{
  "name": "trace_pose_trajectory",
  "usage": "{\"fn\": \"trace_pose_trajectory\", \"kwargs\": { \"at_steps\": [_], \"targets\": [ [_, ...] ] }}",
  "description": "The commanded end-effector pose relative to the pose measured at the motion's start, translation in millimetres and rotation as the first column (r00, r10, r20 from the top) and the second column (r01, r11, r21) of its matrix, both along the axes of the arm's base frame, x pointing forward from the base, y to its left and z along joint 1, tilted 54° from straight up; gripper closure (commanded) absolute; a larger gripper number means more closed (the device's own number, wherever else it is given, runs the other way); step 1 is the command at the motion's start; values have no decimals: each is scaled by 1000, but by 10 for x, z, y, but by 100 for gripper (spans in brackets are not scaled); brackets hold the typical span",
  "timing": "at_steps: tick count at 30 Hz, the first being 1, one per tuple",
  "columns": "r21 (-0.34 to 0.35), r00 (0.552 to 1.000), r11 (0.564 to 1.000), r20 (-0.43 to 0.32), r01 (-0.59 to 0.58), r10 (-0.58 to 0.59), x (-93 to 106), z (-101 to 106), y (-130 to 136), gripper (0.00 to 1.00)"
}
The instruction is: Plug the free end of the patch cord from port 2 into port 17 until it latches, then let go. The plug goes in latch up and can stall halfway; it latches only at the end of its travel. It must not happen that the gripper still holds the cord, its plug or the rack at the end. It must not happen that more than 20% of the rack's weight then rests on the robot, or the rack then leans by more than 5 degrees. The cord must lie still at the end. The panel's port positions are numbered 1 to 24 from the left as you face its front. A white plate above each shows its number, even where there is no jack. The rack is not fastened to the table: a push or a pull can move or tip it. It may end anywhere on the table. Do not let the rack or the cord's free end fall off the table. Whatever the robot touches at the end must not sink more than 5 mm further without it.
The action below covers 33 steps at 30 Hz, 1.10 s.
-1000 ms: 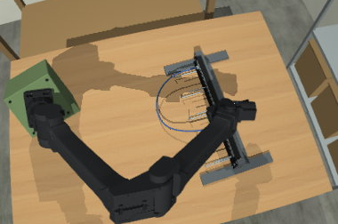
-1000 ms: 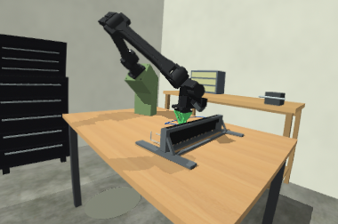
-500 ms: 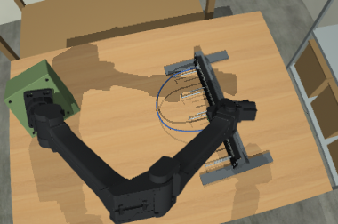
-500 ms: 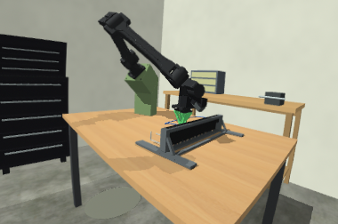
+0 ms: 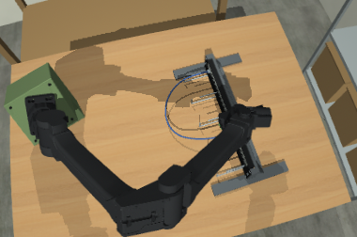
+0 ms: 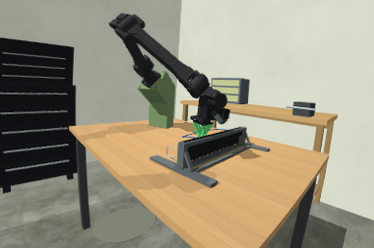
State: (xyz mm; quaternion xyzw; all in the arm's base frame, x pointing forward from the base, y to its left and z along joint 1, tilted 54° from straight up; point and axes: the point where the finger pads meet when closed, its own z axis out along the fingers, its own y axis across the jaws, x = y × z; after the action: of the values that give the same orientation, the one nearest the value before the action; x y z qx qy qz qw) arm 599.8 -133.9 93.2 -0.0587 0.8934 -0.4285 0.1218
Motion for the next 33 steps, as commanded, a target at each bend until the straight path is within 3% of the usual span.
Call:
{"fn": "trace_pose_trajectory", "kwargs": {
  "at_steps": [1,33],
  "targets": [
    [7,996,998,59,-68,67,374,146,311,100],
    [6,995,997,67,-71,70,402,166,327,100]
  ]
}}
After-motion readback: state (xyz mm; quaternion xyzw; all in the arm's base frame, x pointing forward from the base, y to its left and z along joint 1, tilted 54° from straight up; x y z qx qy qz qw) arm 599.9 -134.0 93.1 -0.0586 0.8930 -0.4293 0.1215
